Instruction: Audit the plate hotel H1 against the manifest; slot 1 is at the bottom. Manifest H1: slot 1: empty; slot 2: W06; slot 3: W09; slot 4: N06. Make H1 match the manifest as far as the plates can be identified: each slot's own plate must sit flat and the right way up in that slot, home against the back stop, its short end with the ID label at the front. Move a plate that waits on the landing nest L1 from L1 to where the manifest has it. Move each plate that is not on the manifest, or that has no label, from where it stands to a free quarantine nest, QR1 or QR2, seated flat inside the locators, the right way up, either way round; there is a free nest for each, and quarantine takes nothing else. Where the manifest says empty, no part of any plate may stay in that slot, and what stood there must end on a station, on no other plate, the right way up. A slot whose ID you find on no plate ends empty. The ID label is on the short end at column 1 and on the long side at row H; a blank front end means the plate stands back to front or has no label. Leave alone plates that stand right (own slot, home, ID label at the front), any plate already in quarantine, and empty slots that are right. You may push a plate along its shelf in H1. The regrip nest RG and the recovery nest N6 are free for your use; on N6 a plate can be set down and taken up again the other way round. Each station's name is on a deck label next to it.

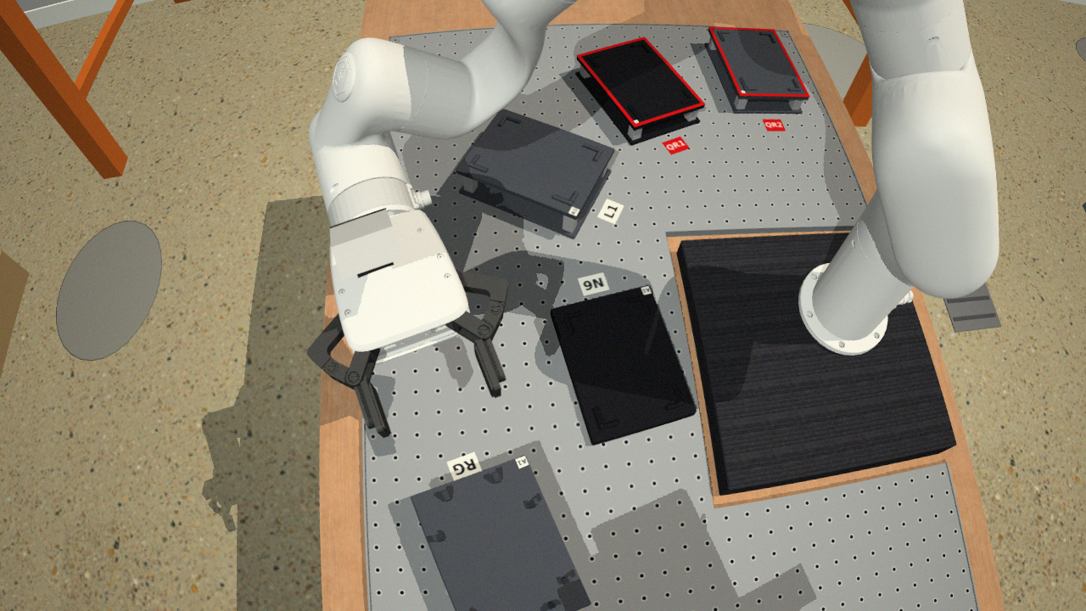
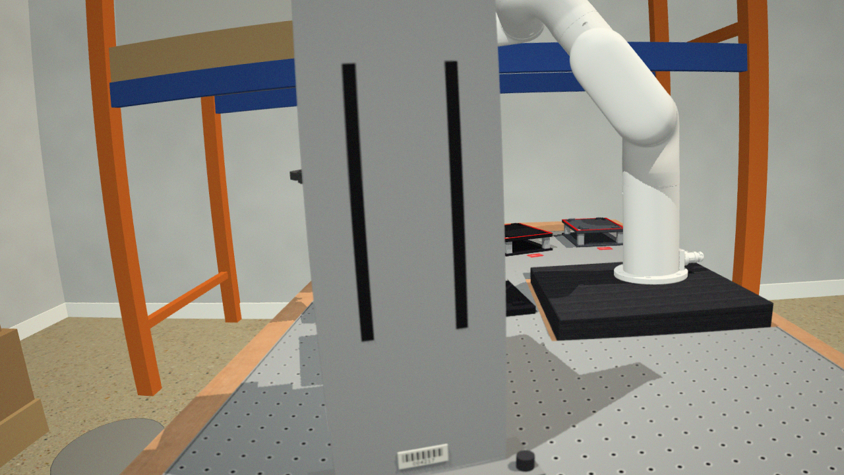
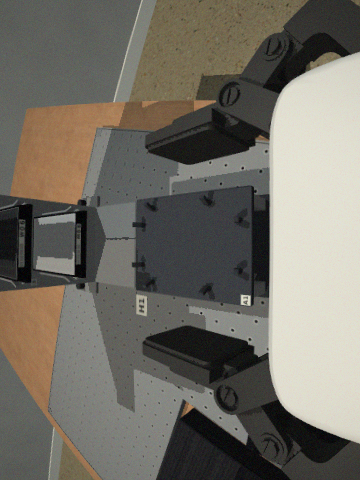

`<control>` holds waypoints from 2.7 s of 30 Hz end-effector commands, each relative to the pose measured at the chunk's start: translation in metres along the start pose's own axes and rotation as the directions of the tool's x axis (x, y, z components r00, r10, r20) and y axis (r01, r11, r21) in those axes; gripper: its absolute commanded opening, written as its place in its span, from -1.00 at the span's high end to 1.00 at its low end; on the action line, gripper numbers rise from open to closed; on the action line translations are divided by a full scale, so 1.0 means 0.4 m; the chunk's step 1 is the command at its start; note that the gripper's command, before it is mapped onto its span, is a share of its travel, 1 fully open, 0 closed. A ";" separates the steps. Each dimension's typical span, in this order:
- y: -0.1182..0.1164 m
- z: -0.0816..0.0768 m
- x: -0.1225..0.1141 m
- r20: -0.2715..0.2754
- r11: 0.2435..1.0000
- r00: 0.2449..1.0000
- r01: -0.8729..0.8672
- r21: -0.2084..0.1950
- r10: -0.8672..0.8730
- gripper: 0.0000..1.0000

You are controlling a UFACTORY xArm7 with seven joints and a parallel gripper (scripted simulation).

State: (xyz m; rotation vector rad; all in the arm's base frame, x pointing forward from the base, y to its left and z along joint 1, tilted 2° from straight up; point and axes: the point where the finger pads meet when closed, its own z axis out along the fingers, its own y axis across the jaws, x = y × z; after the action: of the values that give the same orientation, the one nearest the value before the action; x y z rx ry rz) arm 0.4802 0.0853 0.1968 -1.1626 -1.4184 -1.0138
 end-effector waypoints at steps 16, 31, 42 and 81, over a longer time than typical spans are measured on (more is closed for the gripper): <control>0.001 0.010 0.012 -0.120 1.000 0.993 0.004 0.003 -0.003 -1.00; 0.000 0.073 0.072 -0.120 1.000 0.993 0.003 0.003 -0.003 -1.00; -0.001 0.117 0.113 -0.120 1.000 0.993 0.003 0.003 -0.003 -1.00; -0.006 0.286 0.274 -0.121 1.000 0.993 0.004 0.003 -0.003 -1.00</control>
State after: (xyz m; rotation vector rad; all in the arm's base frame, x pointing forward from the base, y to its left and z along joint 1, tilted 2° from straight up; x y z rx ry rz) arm 0.4538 0.2035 0.2806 -1.0804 -1.3229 -1.0635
